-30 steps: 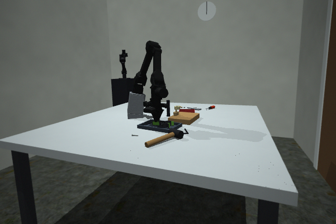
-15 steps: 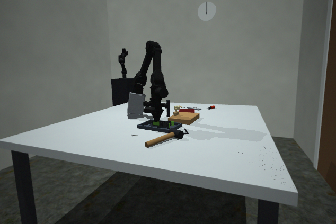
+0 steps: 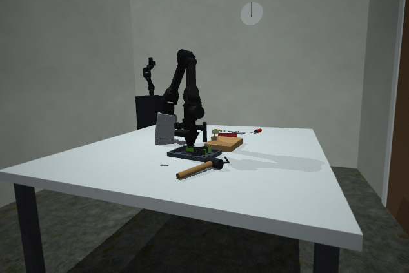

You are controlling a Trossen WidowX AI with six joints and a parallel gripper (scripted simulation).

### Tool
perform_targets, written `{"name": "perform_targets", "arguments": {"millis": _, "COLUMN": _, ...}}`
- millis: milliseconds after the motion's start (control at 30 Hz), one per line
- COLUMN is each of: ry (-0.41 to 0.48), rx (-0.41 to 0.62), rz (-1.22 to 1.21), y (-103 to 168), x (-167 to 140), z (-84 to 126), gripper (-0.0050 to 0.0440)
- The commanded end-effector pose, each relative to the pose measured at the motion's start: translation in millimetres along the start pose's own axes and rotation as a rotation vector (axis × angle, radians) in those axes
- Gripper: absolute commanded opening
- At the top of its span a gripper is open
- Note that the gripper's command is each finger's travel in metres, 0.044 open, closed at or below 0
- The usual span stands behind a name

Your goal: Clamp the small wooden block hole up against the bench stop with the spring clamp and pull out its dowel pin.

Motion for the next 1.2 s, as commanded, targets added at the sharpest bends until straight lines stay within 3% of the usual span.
{"name": "perform_targets", "arguments": {"millis": 0, "ry": -0.006, "rx": 0.011, "rz": 0.005, "y": 3.3, "x": 1.8, "z": 6.6, "gripper": 0.0000}}
{"name": "perform_targets", "arguments": {"millis": 1167, "ry": -0.006, "rx": 0.010, "rz": 0.004, "y": 5.1, "x": 3.7, "z": 31.7, "gripper": 0.0000}}
Point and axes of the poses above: the point midway between the two fingers, 35 mm back from their tips, its own z axis back along the fingers, its own x axis across the jaws, y = z × x, the point moved 1 cm from there along z, back along the fingers, and after that the axes turned 9 degrees about z, right-handed, at the moved point
